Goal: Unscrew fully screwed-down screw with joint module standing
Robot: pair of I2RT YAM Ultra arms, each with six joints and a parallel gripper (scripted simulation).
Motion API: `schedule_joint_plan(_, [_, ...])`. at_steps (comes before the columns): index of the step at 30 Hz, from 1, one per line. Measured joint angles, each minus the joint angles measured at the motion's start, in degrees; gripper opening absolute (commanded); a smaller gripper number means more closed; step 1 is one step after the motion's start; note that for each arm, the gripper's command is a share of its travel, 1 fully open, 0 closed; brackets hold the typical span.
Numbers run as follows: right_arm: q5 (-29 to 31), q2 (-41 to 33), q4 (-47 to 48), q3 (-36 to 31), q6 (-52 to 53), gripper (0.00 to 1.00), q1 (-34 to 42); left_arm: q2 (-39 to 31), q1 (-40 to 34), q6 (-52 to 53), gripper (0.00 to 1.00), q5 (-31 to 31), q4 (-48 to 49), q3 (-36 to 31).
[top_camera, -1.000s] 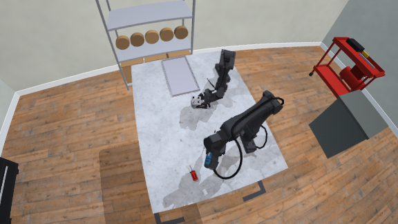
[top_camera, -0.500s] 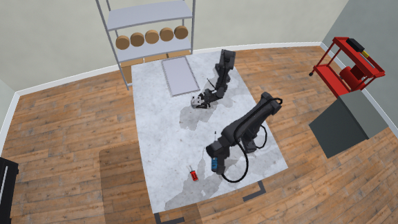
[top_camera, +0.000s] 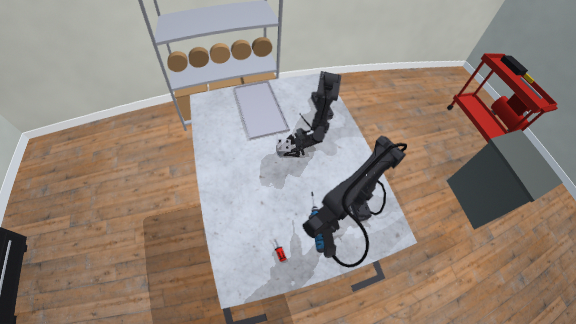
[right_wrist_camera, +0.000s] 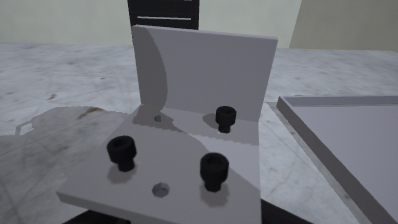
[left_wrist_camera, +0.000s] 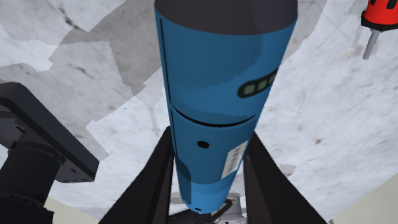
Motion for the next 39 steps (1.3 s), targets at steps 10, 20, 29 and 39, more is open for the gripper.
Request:
schedule_joint_plan(10, [0.0,0.0,0.0,0.0,0.0,0.59,0.0,1.36,3.72,-2.99,0.42,-0.07,-4.39,1.81])
schedule_joint_plan(20, [0.0,0.0,0.0,0.0,0.0,0.59,0.0,1.36,3.54,-3.5,0.42,-0.04,-5.4,2.4])
schedule_joint_plan(29, [0.0,0.0,0.0,0.0,0.0,0.59,0.0,1.31,3.54,-3.54,0.42,-0.04,-5.38,2.56])
schedule_joint_plan(39, [0.0,0.0,0.0,0.0,0.0,0.59,0.0,2.45,3.54,-3.54,0.42,-0.04,-1.86,-1.46])
